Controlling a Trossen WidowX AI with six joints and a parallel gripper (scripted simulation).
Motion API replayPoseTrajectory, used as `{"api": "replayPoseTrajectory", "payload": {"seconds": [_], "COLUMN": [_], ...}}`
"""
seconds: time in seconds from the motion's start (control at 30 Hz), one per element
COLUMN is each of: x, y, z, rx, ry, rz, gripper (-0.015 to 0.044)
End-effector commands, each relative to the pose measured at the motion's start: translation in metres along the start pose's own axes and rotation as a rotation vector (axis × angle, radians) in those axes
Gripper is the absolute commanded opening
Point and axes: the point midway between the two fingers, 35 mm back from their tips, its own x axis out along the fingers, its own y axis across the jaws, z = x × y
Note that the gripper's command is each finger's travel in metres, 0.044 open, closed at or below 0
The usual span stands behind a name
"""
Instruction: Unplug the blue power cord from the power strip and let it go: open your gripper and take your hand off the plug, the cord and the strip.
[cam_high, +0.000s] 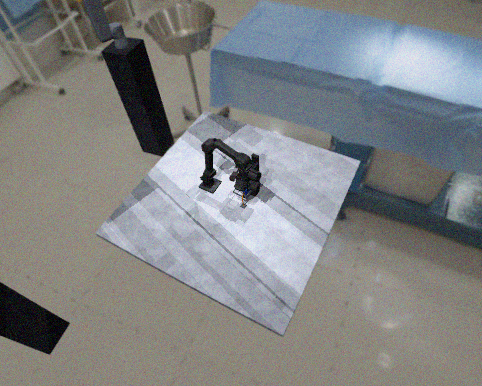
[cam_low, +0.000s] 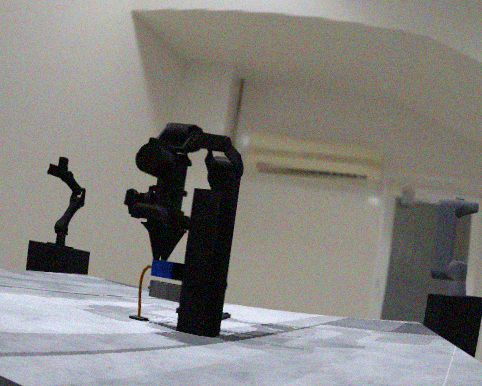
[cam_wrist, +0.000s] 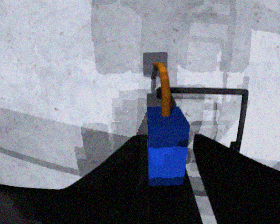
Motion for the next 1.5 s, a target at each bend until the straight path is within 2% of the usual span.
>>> {"api": "replayPoseTrajectory", "payload": {"seconds": [0.0,0.3,0.43,0.7,1.47], "x": [0.004,0.011,0.008,0.008,0.008], "y": [-0.001,-0.001,0.000,0.000,0.002], "z": [-0.001,-0.001,-0.001,-0.001,0.032], "rx": [0.004,0.004,0.000,0.000,0.001], "ry": [0.004,0.004,0.000,0.000,-0.002], "rz": [0.002,0.002,0.003,0.003,0.002], "gripper": [0.0160,0.0160,0.0055,0.0002,0.0000]}}
